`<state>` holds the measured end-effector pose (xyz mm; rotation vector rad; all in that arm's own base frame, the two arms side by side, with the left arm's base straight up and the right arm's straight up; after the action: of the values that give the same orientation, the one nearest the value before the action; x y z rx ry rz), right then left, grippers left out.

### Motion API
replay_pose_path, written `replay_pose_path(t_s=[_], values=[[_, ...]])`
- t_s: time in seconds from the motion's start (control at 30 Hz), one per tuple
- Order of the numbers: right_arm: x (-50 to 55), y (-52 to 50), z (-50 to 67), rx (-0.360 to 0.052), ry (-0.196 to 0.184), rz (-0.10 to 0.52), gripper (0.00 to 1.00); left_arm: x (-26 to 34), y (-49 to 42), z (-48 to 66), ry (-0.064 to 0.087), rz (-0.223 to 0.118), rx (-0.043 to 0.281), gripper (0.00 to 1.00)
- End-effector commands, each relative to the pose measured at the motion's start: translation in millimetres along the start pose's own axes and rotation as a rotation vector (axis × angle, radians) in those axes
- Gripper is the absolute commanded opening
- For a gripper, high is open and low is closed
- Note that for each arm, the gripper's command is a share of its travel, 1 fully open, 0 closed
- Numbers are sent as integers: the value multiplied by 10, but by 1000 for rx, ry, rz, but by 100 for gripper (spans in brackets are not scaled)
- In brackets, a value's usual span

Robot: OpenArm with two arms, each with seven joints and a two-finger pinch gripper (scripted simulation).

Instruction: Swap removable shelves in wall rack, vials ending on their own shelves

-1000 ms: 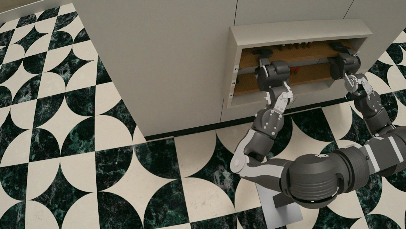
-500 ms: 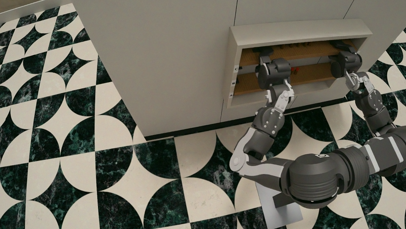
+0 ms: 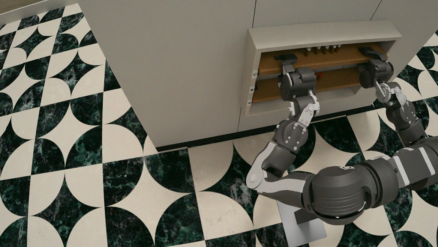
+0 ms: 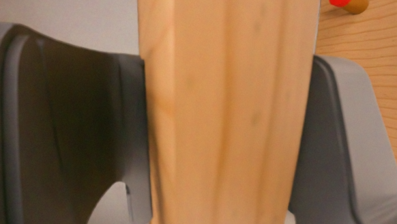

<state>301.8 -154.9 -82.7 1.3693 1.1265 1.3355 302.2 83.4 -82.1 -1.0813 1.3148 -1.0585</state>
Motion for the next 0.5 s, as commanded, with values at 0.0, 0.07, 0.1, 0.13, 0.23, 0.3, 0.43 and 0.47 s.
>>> replay_pose_path(t_s=[0.0, 0.07, 0.1, 0.13, 0.23, 0.3, 0.43, 0.47], values=[[6, 49, -27, -23, 6, 0, 0, -1, -37, -30, -7, 0, 23, 0], [6, 49, -27, -23, 6, 0, 0, -1, -37, -30, -7, 0, 23, 0], [6, 47, -39, -23, 6, 0, 0, -1, -35, -42, -7, 0, 23, 0], [5, 46, -52, -23, 6, 0, 0, -1, -34, -55, -7, 0, 23, 0], [5, 42, -90, -23, 6, 0, 0, 0, -29, -93, -7, 0, 23, 0], [4, 40, -115, -23, 6, 0, 0, 1, -26, -118, -7, 0, 23, 0], [3, 35, -166, -23, 6, 0, 0, 2, -19, -169, -7, 0, 23, 0], [3, 34, -178, -23, 6, 0, 0, 3, -18, -181, -7, 0, 23, 0]])
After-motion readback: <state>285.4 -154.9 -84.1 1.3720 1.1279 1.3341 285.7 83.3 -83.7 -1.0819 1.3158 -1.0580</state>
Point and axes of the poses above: on each arm, the point where the finger pads meet when closed, its own z axis out along the fingers, its own y axis across the jaws, x = y × z, the point moved 10 cm from there along -z, back along the fingers, and after that the axes turned 11 degrees about z, right-handed, at the moved point
